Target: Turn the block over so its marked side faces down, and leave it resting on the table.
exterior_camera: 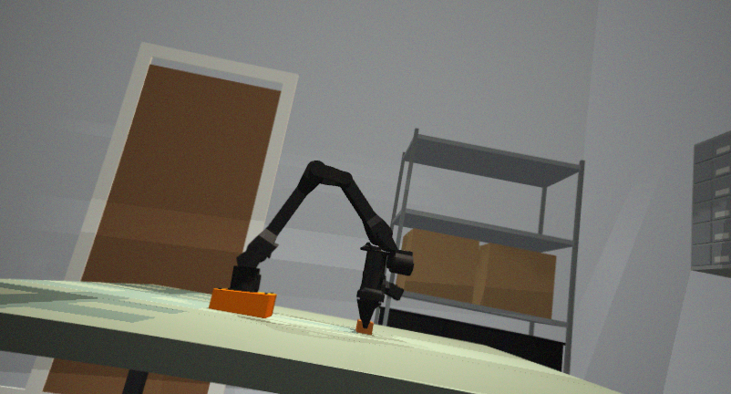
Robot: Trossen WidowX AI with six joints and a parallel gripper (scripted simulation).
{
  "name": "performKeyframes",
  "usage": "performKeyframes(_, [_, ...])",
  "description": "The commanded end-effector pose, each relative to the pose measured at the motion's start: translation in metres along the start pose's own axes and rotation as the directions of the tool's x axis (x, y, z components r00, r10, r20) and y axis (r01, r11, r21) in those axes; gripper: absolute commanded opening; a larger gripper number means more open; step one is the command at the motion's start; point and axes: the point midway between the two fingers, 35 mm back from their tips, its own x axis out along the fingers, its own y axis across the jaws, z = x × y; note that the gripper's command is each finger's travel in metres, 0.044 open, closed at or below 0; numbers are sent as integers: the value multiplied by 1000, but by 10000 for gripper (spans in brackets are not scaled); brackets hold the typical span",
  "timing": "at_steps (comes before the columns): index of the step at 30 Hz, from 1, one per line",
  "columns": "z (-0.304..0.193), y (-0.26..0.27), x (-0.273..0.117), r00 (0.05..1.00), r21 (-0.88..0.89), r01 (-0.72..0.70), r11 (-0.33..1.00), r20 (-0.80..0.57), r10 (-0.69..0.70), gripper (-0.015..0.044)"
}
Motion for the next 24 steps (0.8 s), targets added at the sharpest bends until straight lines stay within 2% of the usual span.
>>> performKeyframes(1, [0,0,-1,1000,1,4,1000,2,-4,116])
performKeyframes(5, [1,0,-25,1000,1,4,1000,2,-4,11])
performKeyframes(6, [0,0,-29,1000,1,4,1000,2,-4,0])
performKeyframes(11, [1,0,-29,1000,1,4,1000,12,-4,0])
performKeyframes(24, [2,1,-21,976,-5,10,1000,219,-9,0])
